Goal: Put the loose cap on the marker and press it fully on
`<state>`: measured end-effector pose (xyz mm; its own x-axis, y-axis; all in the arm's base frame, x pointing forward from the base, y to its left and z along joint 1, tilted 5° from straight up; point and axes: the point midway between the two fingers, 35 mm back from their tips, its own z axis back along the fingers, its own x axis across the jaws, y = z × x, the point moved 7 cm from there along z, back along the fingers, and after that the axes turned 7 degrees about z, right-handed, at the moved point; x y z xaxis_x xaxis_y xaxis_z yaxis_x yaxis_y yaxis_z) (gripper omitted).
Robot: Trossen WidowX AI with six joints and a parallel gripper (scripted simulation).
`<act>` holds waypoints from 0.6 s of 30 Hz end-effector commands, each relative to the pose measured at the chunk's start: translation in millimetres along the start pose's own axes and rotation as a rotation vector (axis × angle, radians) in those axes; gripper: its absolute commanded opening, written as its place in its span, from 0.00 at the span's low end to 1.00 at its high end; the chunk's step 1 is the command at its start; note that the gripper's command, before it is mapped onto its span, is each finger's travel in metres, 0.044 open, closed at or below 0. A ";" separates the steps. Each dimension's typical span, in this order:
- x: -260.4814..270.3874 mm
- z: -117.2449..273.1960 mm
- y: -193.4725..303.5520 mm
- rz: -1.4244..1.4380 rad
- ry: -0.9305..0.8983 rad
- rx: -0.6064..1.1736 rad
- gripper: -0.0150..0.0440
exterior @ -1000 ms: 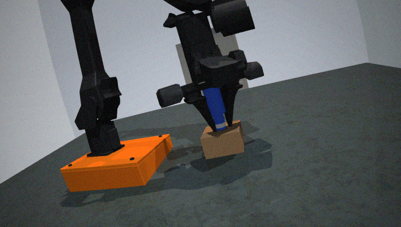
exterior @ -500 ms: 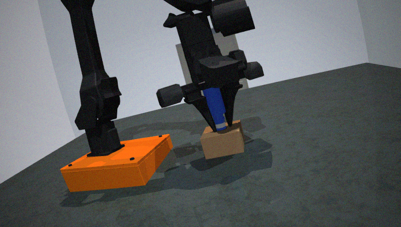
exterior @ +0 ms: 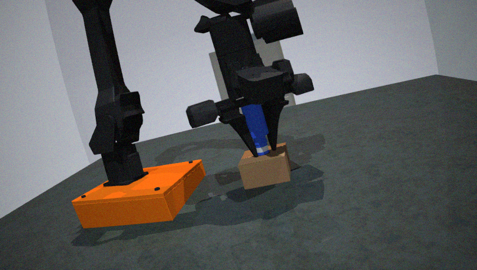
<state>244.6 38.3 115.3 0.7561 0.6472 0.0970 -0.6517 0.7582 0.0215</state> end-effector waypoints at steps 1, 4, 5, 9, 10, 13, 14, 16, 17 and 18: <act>0.2 -10.6 -0.6 -0.001 0.006 0.008 0.25; 0.2 -10.6 -0.6 -0.001 0.006 0.008 0.25; 0.2 -10.6 -0.6 -0.001 0.006 0.008 0.25; 0.0 0.0 0.0 0.000 0.000 0.000 0.30; 0.0 0.0 0.0 0.000 0.000 0.000 0.34; 0.0 0.0 0.0 0.000 0.000 0.000 0.48; 0.0 0.0 0.0 0.000 0.000 0.000 0.52; 0.0 0.0 0.0 0.000 0.000 0.000 0.61; 0.0 0.0 0.0 0.000 0.000 0.000 0.65; 0.0 0.0 0.0 0.000 0.000 0.000 0.70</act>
<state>247.0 39.4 117.7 0.7535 0.6468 0.1180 -0.6528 0.7573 0.0176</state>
